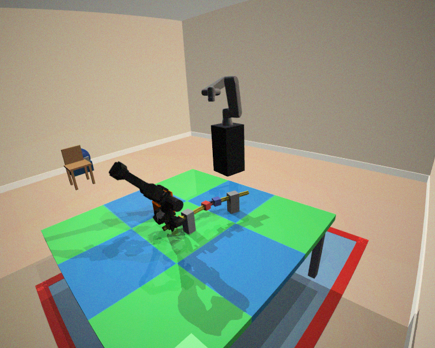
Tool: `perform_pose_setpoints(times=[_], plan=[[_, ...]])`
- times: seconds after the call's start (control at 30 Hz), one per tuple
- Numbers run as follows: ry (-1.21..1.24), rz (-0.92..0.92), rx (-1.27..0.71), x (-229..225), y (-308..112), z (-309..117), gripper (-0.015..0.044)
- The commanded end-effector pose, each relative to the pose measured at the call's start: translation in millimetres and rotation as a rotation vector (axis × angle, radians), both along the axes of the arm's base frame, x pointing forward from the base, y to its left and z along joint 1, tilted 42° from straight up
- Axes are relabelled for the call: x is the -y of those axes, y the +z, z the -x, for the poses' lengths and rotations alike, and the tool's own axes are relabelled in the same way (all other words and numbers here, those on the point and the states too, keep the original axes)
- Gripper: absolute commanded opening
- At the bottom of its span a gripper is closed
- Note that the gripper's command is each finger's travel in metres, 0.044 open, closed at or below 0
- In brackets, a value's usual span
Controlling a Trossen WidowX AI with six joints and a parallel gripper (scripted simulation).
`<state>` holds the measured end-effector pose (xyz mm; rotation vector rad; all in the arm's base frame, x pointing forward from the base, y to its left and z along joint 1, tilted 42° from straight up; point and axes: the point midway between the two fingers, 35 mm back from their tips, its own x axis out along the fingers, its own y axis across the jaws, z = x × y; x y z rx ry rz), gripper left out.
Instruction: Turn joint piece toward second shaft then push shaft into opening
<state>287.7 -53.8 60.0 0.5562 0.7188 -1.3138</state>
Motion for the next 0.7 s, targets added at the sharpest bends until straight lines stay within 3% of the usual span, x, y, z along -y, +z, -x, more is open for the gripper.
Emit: perform_pose_setpoints(times=[0.0, 0.67], plan=[[-0.001, 0.001, 0.003, -5.0, -4.9, 0.9, 0.0], [0.0, 0.001, 0.001, -11.5, -10.8, 2.6, 0.0]])
